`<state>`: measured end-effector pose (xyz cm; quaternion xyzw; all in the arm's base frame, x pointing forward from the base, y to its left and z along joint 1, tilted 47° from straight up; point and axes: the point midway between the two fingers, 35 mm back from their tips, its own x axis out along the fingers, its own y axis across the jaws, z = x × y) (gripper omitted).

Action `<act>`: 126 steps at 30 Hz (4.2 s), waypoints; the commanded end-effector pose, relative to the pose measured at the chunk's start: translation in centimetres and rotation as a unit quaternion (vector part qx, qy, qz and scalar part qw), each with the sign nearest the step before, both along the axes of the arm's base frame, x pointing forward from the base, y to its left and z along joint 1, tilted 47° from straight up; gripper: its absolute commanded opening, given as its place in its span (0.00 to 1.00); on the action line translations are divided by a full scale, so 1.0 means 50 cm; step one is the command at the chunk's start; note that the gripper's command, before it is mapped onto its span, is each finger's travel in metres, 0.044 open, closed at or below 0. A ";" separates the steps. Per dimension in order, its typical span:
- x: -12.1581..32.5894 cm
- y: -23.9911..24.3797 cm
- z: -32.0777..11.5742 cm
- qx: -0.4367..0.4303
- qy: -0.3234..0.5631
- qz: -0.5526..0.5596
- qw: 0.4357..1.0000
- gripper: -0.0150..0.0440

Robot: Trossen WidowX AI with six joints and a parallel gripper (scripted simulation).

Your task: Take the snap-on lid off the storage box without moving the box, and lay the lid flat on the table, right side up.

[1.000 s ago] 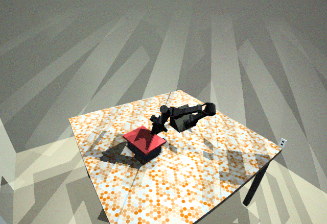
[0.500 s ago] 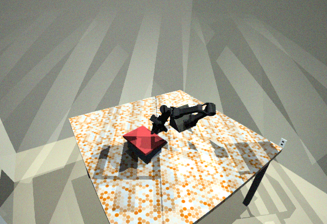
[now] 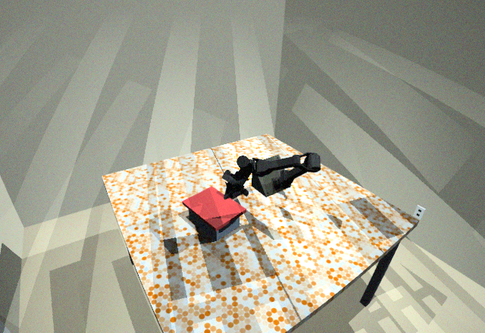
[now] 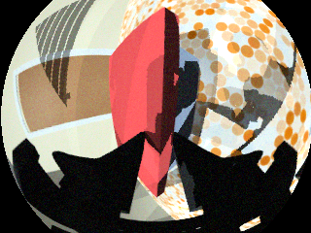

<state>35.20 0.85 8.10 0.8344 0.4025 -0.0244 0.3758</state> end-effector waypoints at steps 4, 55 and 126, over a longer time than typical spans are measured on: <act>0.001 -0.008 0.006 0.001 -0.004 -0.001 1.000 0.25; 0.003 -0.018 0.014 0.000 -0.002 -0.002 1.000 0.25; 0.014 -0.015 0.015 0.001 -0.002 -0.002 1.000 0.25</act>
